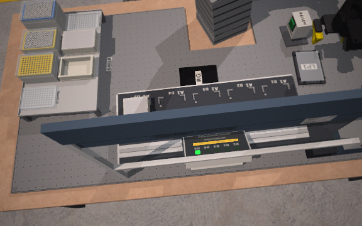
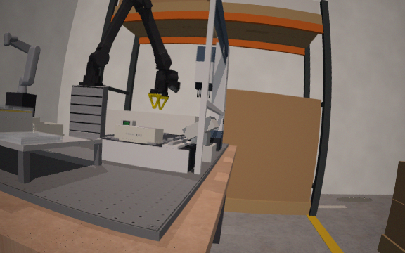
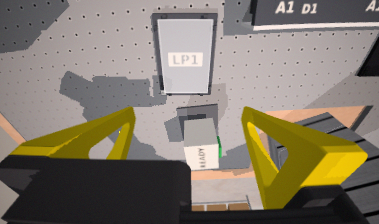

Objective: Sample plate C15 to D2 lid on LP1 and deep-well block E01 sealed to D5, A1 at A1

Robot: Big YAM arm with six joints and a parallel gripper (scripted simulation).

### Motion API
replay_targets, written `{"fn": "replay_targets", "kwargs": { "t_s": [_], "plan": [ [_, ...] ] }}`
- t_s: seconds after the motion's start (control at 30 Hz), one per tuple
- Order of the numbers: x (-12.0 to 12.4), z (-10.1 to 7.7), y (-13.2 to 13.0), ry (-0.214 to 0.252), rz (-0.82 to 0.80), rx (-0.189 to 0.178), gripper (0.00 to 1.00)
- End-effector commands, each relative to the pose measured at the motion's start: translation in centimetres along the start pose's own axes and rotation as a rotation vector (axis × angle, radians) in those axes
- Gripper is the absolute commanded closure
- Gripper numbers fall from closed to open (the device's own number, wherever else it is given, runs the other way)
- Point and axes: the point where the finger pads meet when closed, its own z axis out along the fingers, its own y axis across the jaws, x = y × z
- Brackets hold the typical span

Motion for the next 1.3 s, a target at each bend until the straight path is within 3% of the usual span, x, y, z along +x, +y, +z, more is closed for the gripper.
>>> {"fn": "replay_targets", "kwargs": {
  "t_s": [0.0, 1.27],
  "plan": [
    [-1.0, -2.8, 2.5, -0.035, 0.001, -0.056, 0.00],
    [-1.0, -8.9, 2.6, -0.040, 0.001, -0.064, 0.00]
  ]
}}
